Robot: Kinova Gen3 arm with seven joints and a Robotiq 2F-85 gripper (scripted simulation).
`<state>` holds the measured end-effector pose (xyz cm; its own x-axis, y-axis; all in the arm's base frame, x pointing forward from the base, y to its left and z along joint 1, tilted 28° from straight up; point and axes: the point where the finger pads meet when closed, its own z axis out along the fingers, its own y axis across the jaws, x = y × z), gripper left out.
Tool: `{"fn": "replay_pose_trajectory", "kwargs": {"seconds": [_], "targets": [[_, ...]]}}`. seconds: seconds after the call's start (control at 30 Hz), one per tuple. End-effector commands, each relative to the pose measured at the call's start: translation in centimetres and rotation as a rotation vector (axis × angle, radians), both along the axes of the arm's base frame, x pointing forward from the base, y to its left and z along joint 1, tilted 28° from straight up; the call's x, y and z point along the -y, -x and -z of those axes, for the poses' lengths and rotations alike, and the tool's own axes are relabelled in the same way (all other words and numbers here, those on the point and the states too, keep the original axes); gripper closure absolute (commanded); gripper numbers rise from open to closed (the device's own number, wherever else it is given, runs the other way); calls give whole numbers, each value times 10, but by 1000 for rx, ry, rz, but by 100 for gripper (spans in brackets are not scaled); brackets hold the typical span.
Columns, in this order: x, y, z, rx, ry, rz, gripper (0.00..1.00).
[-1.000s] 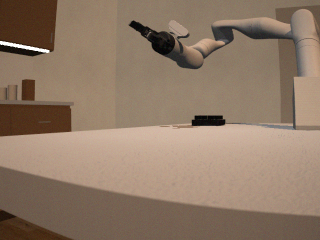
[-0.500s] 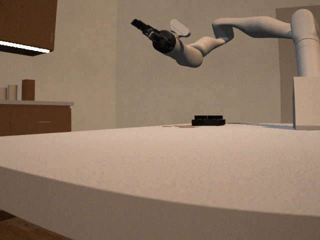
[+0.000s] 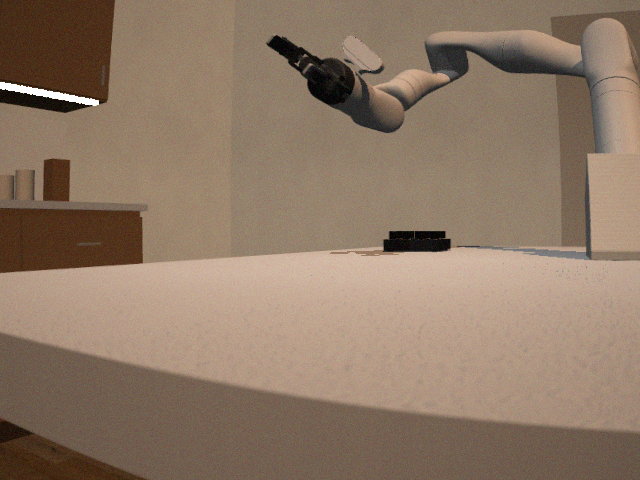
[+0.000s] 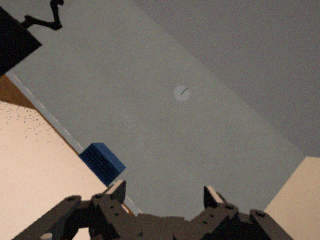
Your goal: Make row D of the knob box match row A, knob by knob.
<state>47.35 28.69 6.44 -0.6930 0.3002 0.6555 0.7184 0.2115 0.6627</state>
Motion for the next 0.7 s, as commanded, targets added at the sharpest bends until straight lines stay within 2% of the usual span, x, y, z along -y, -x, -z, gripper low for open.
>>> {"fn": "replay_pose_trajectory", "kwargs": {"seconds": [0.0, 0.63, 0.67], "targets": [[-1, -1, -3, 8, 1, -4, 0], [2, 6, -7, 34, 29, -52, 0], [4, 9, -9, 47, 45, -77, 0]]}}
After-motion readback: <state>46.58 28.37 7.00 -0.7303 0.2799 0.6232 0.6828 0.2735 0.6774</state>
